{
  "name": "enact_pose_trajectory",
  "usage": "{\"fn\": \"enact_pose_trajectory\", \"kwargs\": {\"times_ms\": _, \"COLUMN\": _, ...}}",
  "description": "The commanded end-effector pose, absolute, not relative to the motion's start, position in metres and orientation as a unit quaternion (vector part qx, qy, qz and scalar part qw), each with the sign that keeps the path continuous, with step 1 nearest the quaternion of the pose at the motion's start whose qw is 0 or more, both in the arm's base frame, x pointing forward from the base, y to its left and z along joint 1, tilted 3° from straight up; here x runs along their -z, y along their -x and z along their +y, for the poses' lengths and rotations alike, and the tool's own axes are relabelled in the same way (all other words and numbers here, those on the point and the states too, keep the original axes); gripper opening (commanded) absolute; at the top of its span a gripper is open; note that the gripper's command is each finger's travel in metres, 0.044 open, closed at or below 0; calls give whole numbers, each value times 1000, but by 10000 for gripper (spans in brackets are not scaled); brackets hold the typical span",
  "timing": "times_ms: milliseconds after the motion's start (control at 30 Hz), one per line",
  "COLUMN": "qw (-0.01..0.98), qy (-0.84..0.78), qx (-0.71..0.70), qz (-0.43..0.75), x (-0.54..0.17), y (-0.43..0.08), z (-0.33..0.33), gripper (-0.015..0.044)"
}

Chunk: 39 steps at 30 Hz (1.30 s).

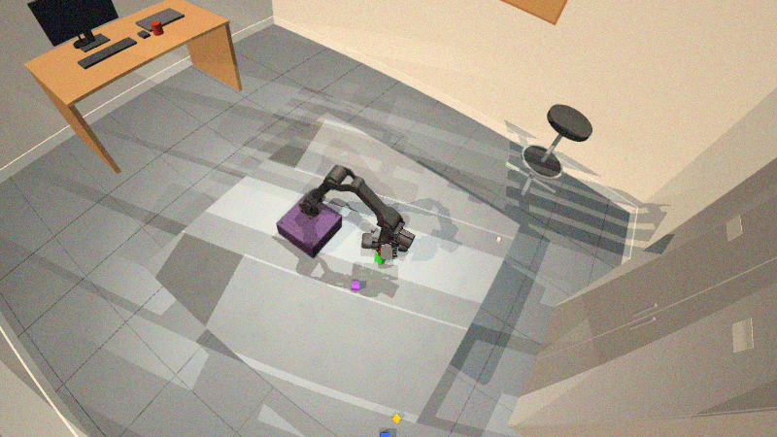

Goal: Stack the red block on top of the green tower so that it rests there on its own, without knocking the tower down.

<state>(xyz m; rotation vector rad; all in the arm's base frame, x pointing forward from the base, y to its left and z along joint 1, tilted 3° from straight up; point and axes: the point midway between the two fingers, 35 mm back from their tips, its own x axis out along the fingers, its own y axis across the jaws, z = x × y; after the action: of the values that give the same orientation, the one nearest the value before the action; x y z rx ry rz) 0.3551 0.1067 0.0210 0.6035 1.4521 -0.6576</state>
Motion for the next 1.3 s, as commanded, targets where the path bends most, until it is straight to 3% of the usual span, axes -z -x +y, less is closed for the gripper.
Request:
{"fn": "enact_pose_trajectory", "kwargs": {"times_ms": 0, "qw": 658, "qy": -268, "qx": 290, "qz": 641, "x": -19, "y": -355, "z": 107, "gripper": 0}}
{"fn": "enact_pose_trajectory", "kwargs": {"times_ms": 867, "qw": 658, "qy": -268, "qx": 290, "qz": 641, "x": -22, "y": -355, "z": 107, "gripper": 0}}
{"fn": "enact_pose_trajectory", "kwargs": {"times_ms": 1267, "qw": 658, "qy": -267, "qx": 291, "qz": 641, "x": -18, "y": -354, "z": 106, "gripper": 315}}
